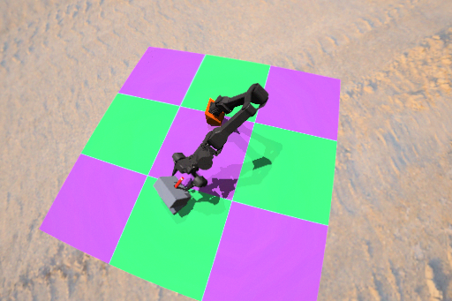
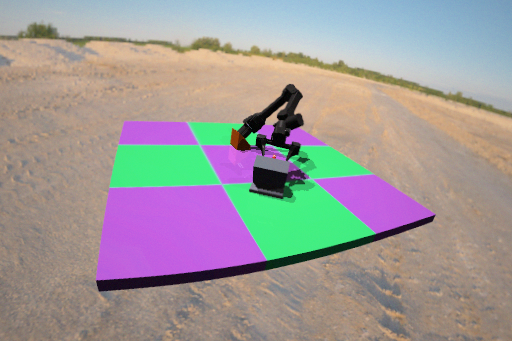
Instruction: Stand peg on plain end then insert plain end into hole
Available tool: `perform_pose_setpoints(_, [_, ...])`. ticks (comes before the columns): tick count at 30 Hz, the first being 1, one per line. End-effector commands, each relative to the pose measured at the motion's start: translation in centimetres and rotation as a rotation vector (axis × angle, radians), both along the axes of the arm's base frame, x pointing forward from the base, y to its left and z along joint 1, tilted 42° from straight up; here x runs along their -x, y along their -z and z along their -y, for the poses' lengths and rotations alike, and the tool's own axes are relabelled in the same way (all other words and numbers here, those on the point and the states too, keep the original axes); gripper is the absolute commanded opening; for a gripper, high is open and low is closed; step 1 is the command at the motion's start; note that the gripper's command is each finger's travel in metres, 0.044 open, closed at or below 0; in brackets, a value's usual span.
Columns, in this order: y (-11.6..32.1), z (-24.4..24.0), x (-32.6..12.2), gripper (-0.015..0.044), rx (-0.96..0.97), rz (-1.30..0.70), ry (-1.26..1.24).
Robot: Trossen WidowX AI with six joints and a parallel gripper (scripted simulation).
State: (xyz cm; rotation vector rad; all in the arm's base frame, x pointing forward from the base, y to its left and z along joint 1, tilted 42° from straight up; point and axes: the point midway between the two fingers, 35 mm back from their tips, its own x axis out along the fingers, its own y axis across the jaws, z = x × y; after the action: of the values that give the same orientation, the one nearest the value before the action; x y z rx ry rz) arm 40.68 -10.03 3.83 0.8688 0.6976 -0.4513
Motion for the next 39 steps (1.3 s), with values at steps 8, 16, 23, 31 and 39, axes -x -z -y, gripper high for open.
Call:
perform_pose_setpoints(8, [-0.7,-0.1,0.9,0.0440,-0.003,-0.009,-0.002])
perform_pose_setpoints(16, [-1.5,-0.1,1.5,0.0440,-0.003,-0.009,-0.001])
perform_pose_setpoints(23, [-2.2,-0.1,1.9,0.0440,-0.003,-0.009,0.000])
perform_pose_setpoints(31, [-3.0,-0.1,2.5,0.0440,-0.003,-0.009,0.001])
perform_pose_setpoints(39, [-3.8,-0.2,3.0,0.0440,-0.003,-0.009,0.001])
